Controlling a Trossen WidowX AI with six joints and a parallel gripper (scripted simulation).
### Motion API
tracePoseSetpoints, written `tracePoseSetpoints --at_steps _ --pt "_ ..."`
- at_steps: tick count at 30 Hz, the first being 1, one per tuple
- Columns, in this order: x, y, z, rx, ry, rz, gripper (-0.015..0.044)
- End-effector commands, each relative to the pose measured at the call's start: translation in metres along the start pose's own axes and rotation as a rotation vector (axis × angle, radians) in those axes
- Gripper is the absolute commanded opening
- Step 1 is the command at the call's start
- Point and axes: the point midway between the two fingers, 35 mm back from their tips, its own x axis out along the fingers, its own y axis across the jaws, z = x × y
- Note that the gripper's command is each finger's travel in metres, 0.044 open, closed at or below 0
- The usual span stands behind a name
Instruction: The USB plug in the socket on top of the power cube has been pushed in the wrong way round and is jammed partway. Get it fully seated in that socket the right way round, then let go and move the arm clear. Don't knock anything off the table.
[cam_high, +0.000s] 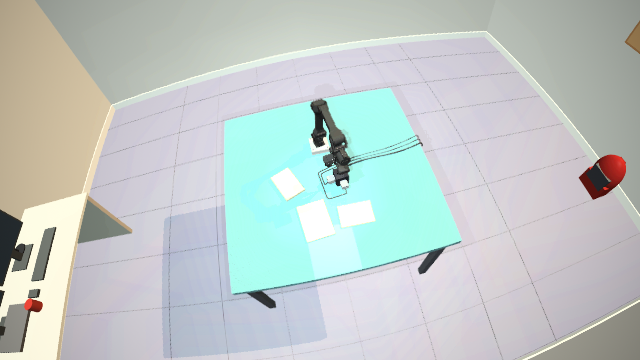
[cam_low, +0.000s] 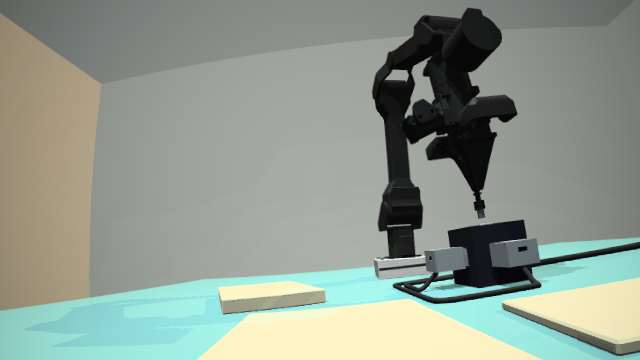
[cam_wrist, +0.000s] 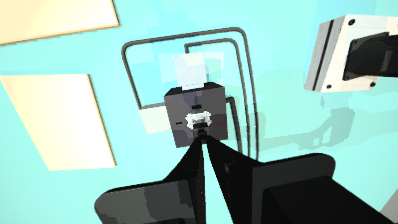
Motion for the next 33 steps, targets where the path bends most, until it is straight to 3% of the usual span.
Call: tracePoseSetpoints --at_steps 1,33 --pt "0.0007 0.0 -0.0009 -0.005 0.007 0.0 0.0" --pt "0.0046 -0.0001 -0.0015 -0.014 0.017 -0.001 0.0"
